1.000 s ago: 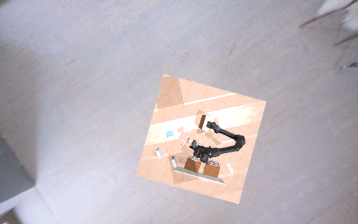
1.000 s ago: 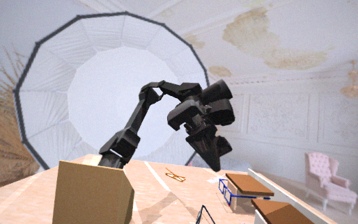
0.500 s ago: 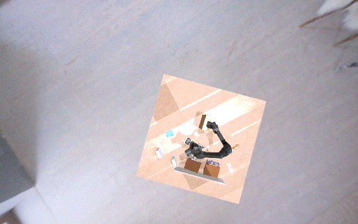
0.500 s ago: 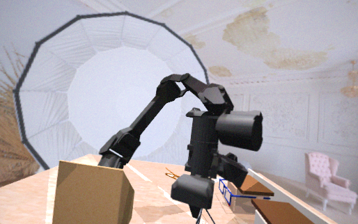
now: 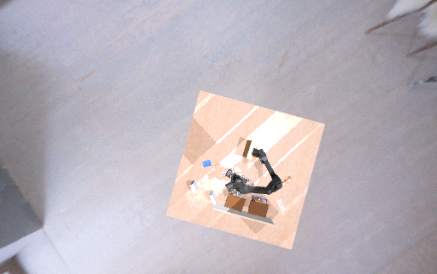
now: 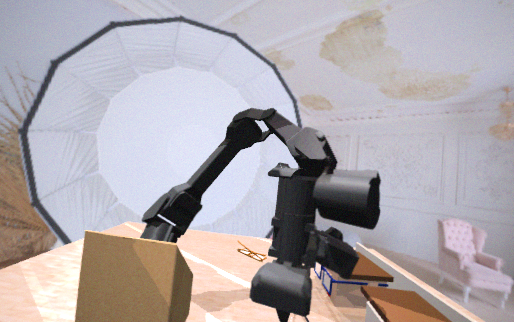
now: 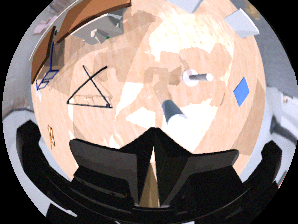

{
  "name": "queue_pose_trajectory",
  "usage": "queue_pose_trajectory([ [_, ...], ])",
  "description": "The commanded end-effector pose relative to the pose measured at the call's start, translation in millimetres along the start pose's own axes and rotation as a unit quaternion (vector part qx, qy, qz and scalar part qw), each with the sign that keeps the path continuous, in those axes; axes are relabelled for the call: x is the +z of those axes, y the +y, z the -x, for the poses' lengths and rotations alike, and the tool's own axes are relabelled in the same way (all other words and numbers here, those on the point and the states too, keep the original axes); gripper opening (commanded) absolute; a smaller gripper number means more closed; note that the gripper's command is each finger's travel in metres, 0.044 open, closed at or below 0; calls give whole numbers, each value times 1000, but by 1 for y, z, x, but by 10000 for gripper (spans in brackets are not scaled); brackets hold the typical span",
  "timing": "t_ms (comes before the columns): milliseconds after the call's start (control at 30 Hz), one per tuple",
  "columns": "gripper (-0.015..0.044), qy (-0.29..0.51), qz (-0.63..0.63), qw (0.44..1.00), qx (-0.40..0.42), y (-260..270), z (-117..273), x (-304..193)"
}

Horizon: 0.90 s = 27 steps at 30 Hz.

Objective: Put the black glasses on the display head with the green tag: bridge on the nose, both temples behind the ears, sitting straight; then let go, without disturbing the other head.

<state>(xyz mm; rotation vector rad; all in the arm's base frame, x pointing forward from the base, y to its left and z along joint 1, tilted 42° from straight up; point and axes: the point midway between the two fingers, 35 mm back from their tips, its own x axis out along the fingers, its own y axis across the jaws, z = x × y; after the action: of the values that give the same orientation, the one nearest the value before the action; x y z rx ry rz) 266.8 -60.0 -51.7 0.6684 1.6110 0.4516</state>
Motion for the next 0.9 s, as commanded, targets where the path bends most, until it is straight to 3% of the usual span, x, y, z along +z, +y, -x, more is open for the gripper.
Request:
queue_pose_trajectory([
  [0, 0, 2, -5, 1000, 4, -1, -8, -1],
  [867, 0, 2, -4, 1000, 5, 1, -46, -3],
])
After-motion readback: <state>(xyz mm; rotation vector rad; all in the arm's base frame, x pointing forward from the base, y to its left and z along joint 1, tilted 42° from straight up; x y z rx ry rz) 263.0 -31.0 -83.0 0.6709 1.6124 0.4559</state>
